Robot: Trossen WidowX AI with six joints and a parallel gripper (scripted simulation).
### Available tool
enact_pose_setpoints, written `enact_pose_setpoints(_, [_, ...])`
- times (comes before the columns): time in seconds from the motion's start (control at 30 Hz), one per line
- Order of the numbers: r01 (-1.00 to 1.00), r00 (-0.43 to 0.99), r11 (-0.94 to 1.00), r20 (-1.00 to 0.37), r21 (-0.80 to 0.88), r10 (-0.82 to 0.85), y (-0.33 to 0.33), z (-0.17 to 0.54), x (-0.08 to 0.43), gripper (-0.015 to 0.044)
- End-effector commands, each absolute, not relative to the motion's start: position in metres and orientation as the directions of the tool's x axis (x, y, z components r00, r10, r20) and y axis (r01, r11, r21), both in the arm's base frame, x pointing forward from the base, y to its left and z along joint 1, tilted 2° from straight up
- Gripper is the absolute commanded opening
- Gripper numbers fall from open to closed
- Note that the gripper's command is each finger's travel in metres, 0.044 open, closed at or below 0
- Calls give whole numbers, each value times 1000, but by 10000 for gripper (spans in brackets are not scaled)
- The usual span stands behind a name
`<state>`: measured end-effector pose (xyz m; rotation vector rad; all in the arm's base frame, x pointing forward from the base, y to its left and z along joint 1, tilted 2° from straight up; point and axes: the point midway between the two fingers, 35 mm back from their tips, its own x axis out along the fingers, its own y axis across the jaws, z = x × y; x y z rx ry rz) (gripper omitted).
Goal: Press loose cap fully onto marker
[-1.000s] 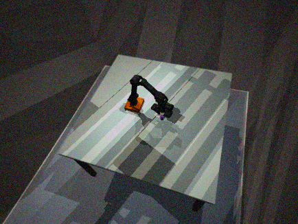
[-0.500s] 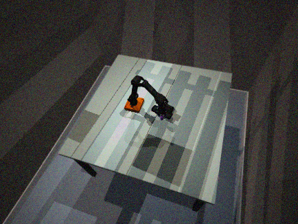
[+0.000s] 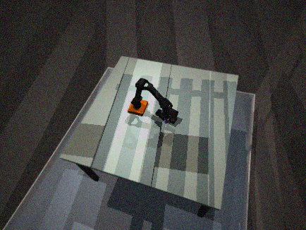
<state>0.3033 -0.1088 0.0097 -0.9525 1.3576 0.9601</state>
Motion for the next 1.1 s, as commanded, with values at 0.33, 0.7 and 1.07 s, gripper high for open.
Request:
enact_pose_setpoints(0.33, [-944, -18, 331, -1000, 17, 0, -109, 6, 302, 79])
enact_pose_setpoints(0.7, [-944, -18, 331, -1000, 17, 0, -109, 32, 304, 0])
enact_pose_setpoints(1.07, [-944, -18, 331, -1000, 17, 0, -108, 65, 304, 0])
